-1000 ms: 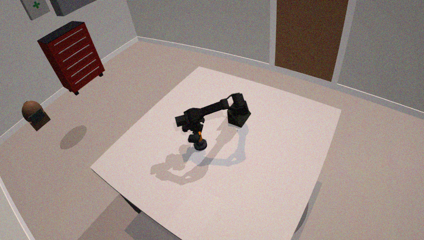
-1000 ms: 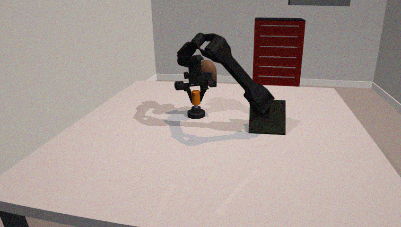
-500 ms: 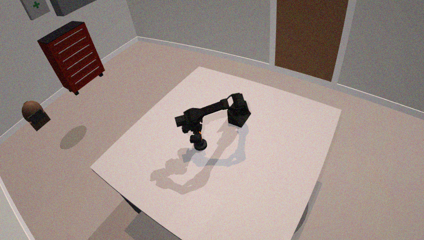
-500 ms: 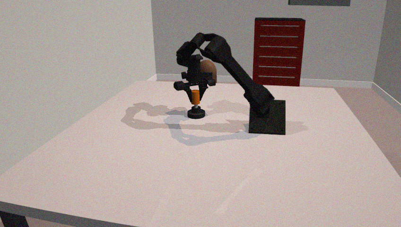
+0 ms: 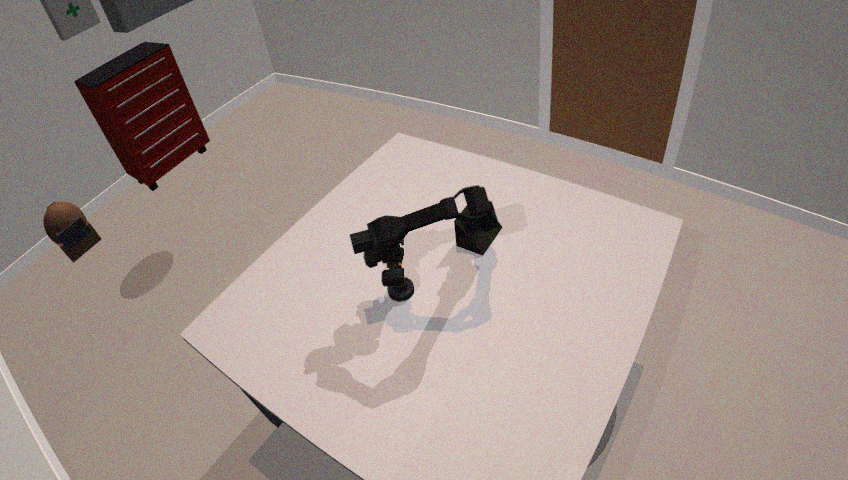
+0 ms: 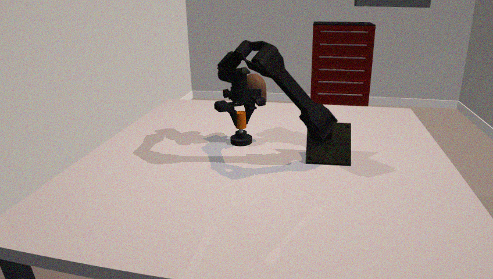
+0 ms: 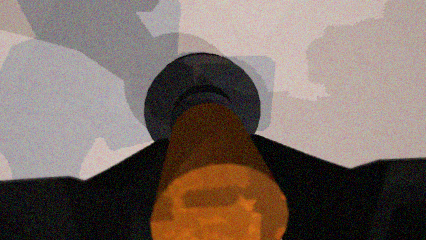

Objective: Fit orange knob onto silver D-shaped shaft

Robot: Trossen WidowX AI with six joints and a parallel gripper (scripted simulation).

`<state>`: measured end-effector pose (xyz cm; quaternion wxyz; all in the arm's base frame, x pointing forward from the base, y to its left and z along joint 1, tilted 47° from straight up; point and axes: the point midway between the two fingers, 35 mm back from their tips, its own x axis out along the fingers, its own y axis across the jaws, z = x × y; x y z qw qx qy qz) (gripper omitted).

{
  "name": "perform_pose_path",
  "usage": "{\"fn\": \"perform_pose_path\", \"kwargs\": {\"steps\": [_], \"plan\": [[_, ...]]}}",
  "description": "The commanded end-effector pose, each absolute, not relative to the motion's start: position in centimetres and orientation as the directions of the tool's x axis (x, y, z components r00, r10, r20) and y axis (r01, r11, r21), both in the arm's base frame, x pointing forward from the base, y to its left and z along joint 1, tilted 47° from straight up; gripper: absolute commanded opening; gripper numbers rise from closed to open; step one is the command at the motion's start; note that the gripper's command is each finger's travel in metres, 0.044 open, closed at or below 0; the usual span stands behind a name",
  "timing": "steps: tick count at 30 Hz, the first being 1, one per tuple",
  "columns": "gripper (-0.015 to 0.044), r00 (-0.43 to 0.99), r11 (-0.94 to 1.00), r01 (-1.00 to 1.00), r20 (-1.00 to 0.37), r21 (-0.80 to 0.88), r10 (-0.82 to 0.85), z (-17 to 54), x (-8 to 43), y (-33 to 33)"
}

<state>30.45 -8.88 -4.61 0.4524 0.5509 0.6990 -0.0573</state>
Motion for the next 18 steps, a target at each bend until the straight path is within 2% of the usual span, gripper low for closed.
{"fn": "perform_pose_path", "kwargs": {"steps": [1,13,18], "plan": [[0.0000,0.024,0.386,0.818,-0.695,0.427,0.719,-4.62,30.61,-8.88],[0.0000,0.024,0.386,0.818,-0.695,0.427,0.718,-4.20,30.72,-9.08],[0.0000,0.024,0.455,0.740,-0.695,0.496,0.718,-4.15,30.74,-9.13]]}}
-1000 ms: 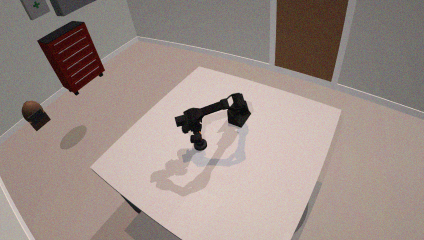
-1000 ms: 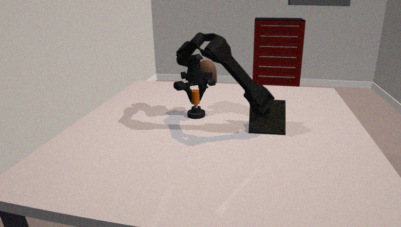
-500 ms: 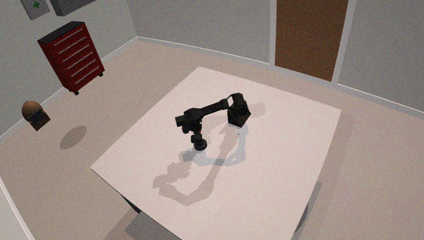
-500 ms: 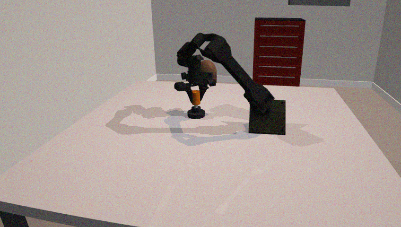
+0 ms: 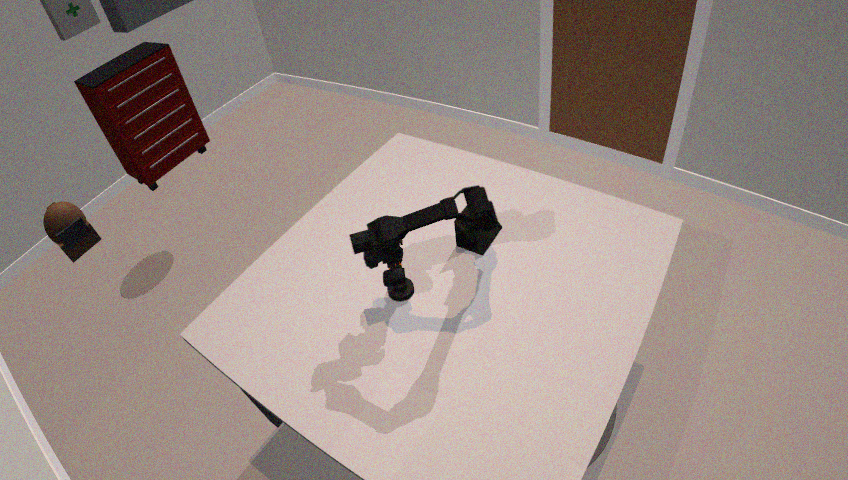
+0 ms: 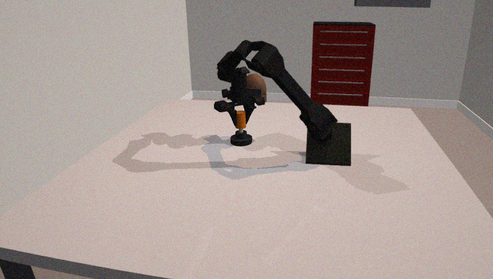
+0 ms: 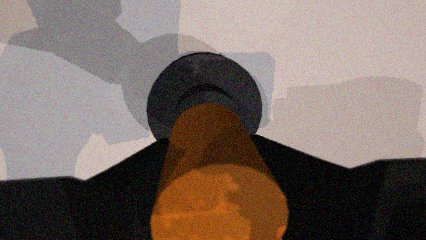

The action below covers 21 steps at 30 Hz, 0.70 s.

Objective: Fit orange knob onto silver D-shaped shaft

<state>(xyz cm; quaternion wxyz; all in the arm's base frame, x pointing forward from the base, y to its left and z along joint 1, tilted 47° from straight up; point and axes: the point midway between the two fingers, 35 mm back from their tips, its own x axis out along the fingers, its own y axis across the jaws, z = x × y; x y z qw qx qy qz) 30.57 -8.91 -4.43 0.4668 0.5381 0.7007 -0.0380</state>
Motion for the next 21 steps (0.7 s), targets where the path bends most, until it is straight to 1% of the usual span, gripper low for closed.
{"fn": "perform_pose_path", "kwargs": {"steps": [1,3,21], "plan": [[0.0000,0.024,0.477,0.710,-0.695,0.518,0.718,-4.14,30.75,-9.16],[0.0000,0.024,0.498,0.681,-0.695,0.538,0.718,-4.17,30.74,-9.21],[0.0000,0.024,0.498,0.681,-0.695,0.538,0.719,-4.58,30.65,-8.82]]}}
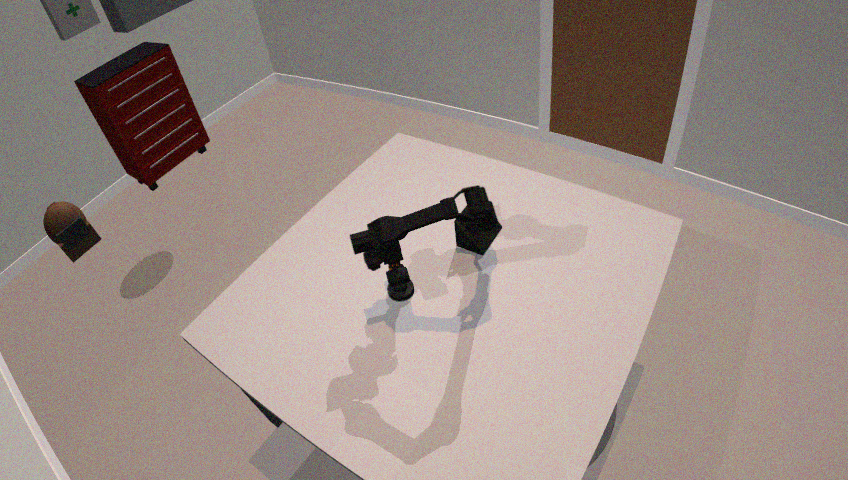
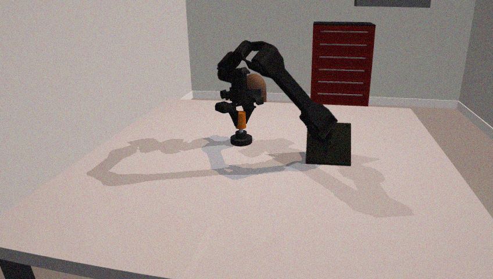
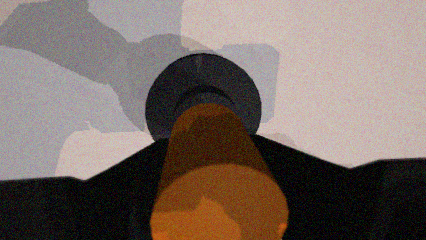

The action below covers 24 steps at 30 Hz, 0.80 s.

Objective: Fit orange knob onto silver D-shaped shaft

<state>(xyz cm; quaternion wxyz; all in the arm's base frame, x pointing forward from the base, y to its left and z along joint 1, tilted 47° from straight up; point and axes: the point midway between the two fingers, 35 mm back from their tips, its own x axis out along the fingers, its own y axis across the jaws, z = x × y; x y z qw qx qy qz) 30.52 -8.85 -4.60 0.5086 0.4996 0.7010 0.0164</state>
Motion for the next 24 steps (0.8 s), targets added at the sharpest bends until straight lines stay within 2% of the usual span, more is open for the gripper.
{"fn": "perform_pose_path", "kwargs": {"steps": [1,16,24], "plan": [[0.0000,0.024,0.497,0.681,-0.695,0.538,0.719,-4.61,30.66,-8.77],[0.0000,0.024,0.502,0.674,-0.695,0.542,0.719,-4.16,30.62,-9.05],[0.0000,0.024,0.588,0.513,-0.695,0.625,0.718,-4.20,30.73,-9.23]]}}
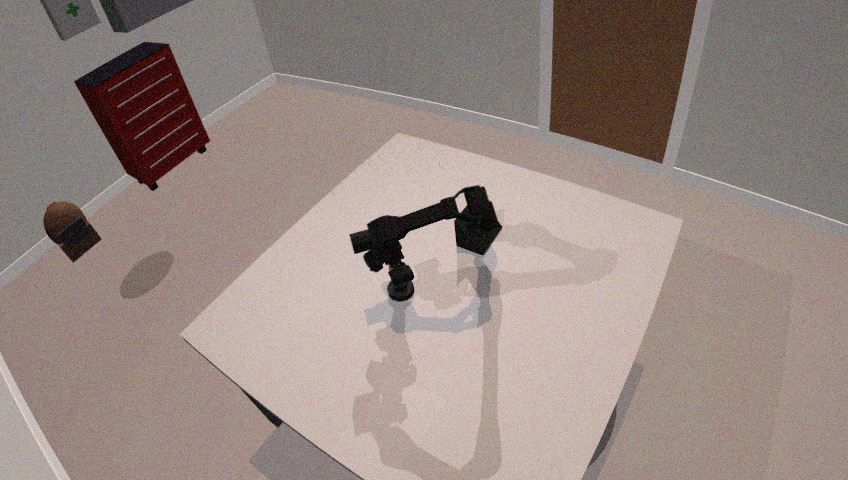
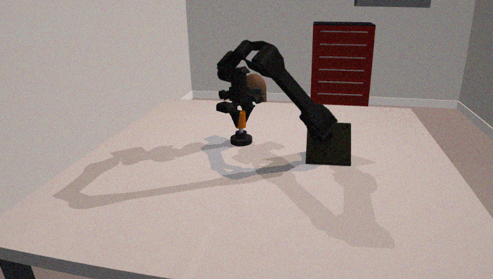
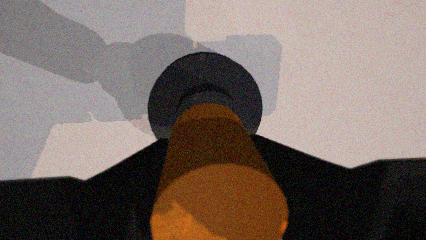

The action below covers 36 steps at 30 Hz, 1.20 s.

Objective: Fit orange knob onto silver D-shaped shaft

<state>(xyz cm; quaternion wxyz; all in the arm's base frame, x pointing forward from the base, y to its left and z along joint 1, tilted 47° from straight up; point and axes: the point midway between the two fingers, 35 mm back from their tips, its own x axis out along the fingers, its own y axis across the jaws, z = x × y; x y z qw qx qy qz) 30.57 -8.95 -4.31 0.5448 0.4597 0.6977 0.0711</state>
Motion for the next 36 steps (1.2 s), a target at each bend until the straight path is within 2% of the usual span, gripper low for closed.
{"fn": "perform_pose_path", "kwargs": {"steps": [1,28,36], "plan": [[0.0000,0.024,0.588,0.513,-0.695,0.625,0.718,-4.24,30.72,-9.22],[0.0000,0.024,0.588,0.513,-0.695,0.625,0.718,-4.19,30.71,-9.09],[0.0000,0.024,0.652,0.324,-0.695,0.685,0.718,-4.22,30.71,-9.23]]}}
